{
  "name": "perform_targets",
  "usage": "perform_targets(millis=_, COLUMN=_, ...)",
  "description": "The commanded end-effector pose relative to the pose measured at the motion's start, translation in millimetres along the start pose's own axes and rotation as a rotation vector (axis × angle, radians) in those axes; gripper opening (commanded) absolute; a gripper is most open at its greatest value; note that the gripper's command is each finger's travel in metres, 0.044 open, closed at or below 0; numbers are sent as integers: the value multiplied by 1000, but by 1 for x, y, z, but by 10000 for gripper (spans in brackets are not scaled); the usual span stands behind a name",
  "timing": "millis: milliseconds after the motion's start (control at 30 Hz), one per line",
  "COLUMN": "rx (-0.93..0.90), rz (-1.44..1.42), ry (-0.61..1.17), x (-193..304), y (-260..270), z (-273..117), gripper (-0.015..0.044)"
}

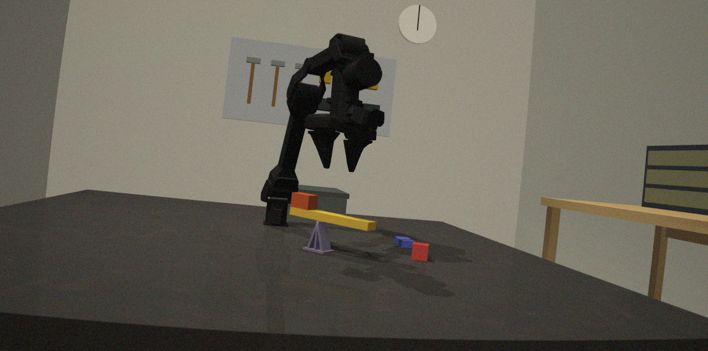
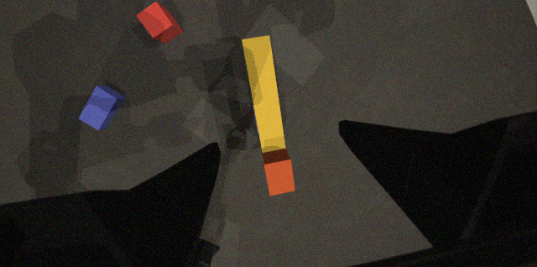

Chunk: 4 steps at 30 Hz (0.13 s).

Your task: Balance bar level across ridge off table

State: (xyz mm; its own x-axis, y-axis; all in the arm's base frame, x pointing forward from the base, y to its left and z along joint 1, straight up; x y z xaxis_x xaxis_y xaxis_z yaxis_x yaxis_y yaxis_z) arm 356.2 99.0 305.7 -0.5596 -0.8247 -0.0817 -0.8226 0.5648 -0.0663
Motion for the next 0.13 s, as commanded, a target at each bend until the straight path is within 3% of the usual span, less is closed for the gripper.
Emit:
perform_targets(millis=0, rx=-1, rz=1, ry=0, x=0, y=0, z=0, gripper=440)
perform_targets(millis=100, rx=-1, rz=1, ry=0, x=0, y=0, z=0, gripper=440)
Point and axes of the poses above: the point midway between the two fingers, 35 mm back from their tips, its own z axis out along the fingers, its own y axis across the jaws, x = y × z, the point moved 9 cm from there along -z, back along the fingers, and after that the axes turned 8 degrees about -z, right-handed, at the moved point
